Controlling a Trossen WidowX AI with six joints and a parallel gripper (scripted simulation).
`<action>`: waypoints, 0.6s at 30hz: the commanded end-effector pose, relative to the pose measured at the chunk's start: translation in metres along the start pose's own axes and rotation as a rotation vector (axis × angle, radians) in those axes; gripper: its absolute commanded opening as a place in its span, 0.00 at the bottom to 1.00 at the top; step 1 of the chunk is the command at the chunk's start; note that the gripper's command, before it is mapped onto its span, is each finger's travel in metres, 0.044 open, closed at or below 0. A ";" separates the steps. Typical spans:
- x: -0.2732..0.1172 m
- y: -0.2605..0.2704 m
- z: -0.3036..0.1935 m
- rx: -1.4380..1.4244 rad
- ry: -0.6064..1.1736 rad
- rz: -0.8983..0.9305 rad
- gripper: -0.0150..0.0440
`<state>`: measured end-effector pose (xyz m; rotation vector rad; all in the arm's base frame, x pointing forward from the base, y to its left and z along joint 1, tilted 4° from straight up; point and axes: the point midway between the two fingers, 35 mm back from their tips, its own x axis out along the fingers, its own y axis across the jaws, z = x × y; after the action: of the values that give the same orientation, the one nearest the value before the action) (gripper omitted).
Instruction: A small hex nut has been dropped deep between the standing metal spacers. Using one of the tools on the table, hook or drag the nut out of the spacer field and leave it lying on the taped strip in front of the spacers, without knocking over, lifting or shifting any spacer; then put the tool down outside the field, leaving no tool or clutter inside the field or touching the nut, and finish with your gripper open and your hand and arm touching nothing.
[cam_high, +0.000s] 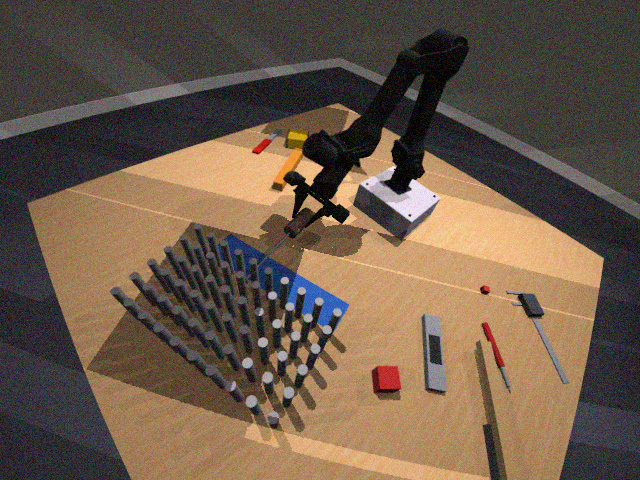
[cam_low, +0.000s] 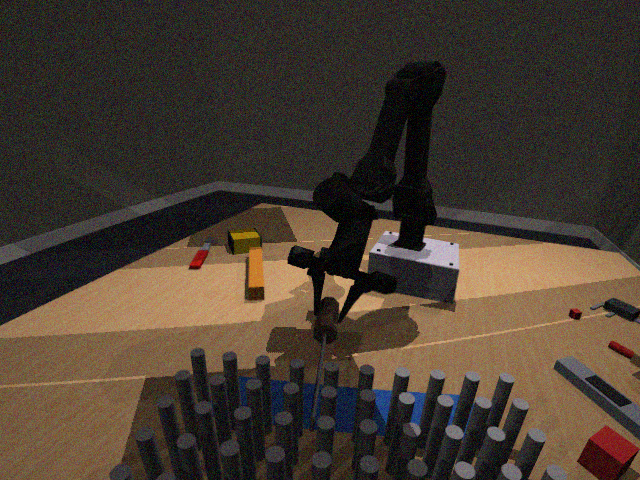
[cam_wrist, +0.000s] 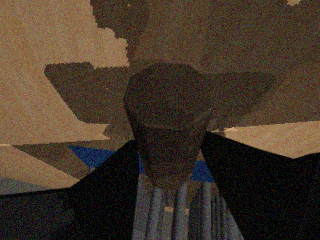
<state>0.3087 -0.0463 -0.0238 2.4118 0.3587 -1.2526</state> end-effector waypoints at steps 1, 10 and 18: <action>0.003 0.002 -0.006 0.002 0.005 0.006 0.25; 0.007 0.002 -0.011 0.002 0.006 0.006 0.25; 0.010 0.002 -0.017 0.003 0.007 0.005 0.25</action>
<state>0.3220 -0.0408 -0.0237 2.4143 0.3588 -1.2499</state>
